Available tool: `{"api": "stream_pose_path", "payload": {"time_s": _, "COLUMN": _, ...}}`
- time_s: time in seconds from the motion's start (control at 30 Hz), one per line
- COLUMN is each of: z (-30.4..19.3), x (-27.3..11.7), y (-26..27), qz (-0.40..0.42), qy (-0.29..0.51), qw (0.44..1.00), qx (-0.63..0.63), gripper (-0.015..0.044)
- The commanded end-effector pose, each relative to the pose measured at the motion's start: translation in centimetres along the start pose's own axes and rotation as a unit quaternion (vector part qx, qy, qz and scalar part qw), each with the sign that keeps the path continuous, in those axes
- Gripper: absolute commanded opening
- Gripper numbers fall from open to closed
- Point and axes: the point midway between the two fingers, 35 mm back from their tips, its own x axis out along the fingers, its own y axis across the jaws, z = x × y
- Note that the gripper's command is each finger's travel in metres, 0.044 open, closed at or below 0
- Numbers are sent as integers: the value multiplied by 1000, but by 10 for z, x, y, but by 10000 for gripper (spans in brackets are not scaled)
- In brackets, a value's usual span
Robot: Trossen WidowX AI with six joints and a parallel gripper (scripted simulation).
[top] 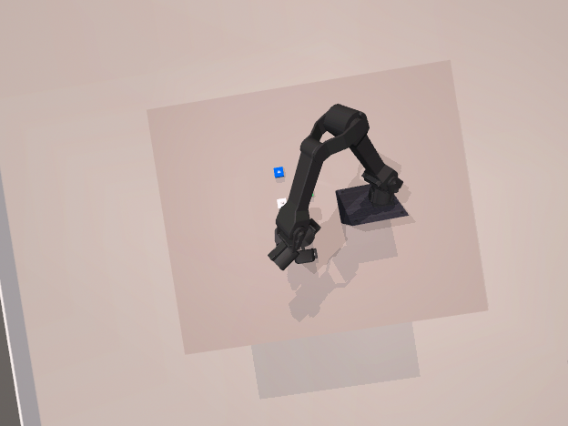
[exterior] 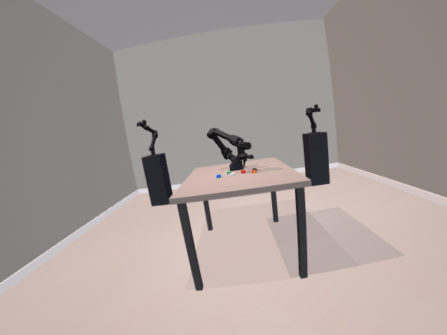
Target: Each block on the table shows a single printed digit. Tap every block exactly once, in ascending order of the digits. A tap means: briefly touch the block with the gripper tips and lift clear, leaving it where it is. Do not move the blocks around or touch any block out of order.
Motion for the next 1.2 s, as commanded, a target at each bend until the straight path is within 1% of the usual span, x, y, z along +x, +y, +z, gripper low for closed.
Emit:
{"api": "stream_pose_path", "payload": {"time_s": 0.0, "z": -2, "x": 9, "y": -1, "qz": -4, "qy": 2, "qw": 1000, "qx": -5, "gripper": 20}}
{"api": "stream_pose_path", "payload": {"time_s": 0.33, "z": -3, "x": 25, "y": -2, "qz": -5, "qy": 2, "qw": 1000, "qx": -5, "gripper": 20}}
{"api": "stream_pose_path", "payload": {"time_s": 0.57, "z": -3, "x": 26, "y": -2, "qz": -5, "qy": 2, "qw": 1000, "qx": -5, "gripper": 20}}
{"api": "stream_pose_path", "payload": {"time_s": 0.7, "z": -2, "x": -2, "y": -1, "qz": -4, "qy": 2, "qw": 1000, "qx": -5, "gripper": 20}}
{"api": "stream_pose_path", "payload": {"time_s": 0.87, "z": -2, "x": -7, "y": -1, "qz": -4, "qy": 2, "qw": 1000, "qx": -5, "gripper": 20}}
{"api": "stream_pose_path", "payload": {"time_s": 0.93, "z": 0, "x": -27, "y": 1, "qz": -2, "qy": 2, "qw": 1000, "qx": -5, "gripper": 20}}
{"api": "stream_pose_path", "payload": {"time_s": 1.03, "z": -1, "x": -74, "y": 1, "qz": -2, "qy": 3, "qw": 1000, "qx": -5, "gripper": 20}}
{"api": "stream_pose_path", "payload": {"time_s": 1.1, "z": -2, "x": -85, "y": 0, "qz": -3, "qy": 3, "qw": 1000, "qx": -5, "gripper": 20}}
{"api": "stream_pose_path", "payload": {"time_s": 1.17, "z": -2, "x": -85, "y": 0, "qz": -3, "qy": 3, "qw": 1000, "qx": -5, "gripper": 20}}
